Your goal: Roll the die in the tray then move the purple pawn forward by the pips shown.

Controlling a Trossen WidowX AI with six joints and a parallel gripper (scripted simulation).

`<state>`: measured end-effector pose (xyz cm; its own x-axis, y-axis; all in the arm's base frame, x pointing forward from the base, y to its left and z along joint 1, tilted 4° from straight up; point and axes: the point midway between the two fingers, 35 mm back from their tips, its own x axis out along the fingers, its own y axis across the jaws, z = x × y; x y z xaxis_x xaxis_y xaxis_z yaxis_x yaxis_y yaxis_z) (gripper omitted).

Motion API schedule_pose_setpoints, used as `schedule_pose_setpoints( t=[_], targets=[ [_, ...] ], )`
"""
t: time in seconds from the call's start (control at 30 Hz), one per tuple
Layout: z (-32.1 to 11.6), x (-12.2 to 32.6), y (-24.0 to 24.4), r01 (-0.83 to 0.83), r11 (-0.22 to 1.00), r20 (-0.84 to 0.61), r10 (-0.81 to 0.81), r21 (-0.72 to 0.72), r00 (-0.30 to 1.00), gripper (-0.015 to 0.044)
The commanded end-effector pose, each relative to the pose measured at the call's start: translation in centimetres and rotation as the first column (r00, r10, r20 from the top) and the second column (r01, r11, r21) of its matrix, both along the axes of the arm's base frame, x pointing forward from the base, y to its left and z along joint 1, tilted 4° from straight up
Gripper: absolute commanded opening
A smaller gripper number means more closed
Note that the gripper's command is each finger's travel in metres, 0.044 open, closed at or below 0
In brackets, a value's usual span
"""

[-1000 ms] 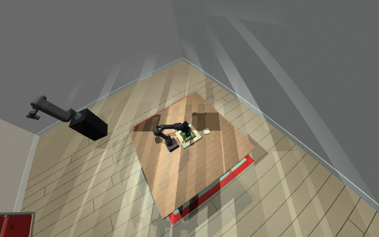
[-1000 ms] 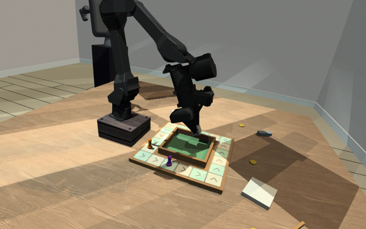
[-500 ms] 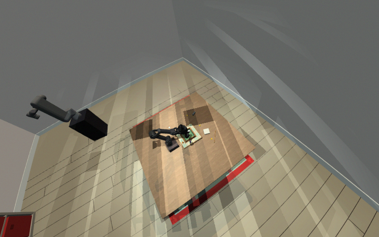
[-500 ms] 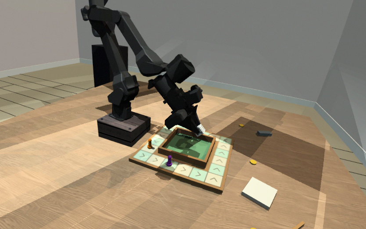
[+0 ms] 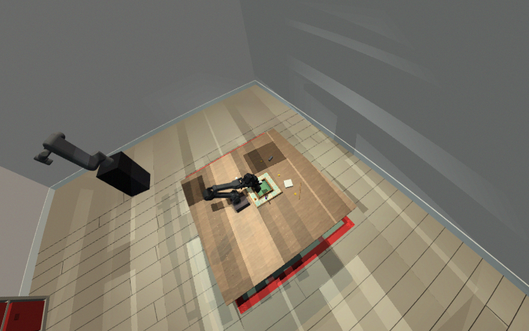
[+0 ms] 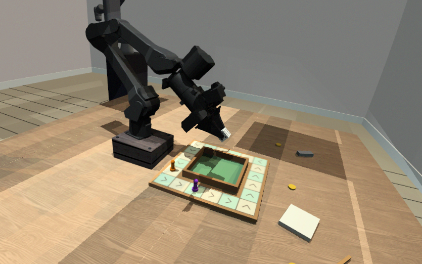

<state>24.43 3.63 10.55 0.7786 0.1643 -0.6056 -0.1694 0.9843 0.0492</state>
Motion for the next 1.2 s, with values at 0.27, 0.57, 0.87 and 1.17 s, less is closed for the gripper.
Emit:
schedule_pose_setpoints(
  t=[0.27,0.57,0.87,1.17],
  targets=[
    [0.1,-0.2,0.0,0.001,1.000,-0.001,-0.001,0.000,1.000,0.0000],
    [0.1,-0.2,0.0,0.001,1.000,-0.001,-0.001,0.000,1.000,0.0105],
    [3.5,-0.4,-0.2,-0.002,1.000,0.001,0.002,0.002,1.000,0.0341],
    [3.5,0.0,-0.2,-0.007,1.000,-0.124,0.005,-0.015,0.992,0.0440]
  ],
)
